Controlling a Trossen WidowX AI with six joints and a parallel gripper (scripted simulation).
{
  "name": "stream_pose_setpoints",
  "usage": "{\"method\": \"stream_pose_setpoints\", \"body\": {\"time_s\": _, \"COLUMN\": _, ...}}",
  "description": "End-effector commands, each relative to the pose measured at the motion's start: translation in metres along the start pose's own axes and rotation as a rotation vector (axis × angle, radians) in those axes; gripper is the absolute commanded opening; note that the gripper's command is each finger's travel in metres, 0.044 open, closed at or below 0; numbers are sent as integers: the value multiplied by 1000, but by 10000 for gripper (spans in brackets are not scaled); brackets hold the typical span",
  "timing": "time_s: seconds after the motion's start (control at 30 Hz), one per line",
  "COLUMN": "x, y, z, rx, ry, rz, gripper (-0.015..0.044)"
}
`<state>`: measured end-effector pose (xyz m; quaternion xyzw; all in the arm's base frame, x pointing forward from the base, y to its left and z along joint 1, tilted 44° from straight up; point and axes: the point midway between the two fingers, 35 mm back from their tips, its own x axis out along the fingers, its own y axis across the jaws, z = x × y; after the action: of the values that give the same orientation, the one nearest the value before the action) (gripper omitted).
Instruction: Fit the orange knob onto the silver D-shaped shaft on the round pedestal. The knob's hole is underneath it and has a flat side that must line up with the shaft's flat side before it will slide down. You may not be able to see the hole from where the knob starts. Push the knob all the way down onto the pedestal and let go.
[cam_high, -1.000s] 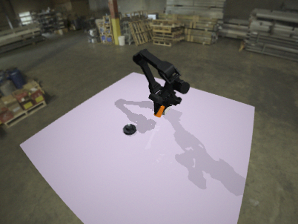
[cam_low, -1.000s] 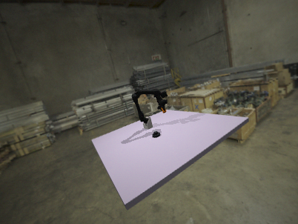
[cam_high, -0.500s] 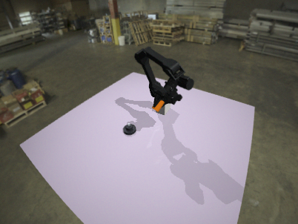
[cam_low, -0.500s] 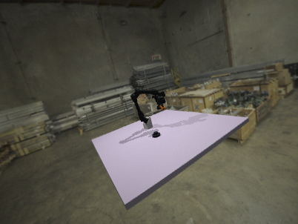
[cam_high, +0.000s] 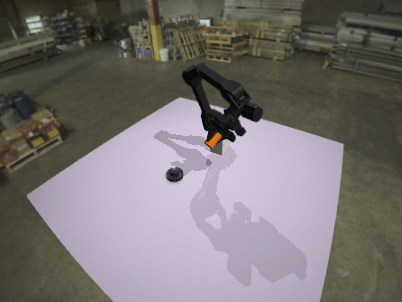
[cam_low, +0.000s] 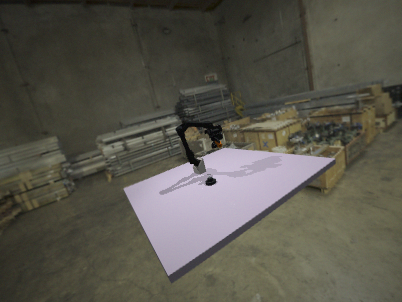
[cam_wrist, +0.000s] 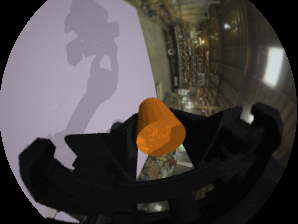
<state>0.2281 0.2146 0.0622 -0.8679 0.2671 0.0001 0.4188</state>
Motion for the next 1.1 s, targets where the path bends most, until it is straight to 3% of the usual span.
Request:
{"method": "stream_pose_setpoints", "body": {"time_s": 0.0, "x": -2, "y": 0, "z": 1, "rx": 3, "ry": -4, "rz": -49, "gripper": 0}}
{"method": "stream_pose_setpoints", "body": {"time_s": 1.07, "x": 0, "y": 2, "z": 0, "rx": -1, "ry": 0, "rz": -49, "gripper": 0}}
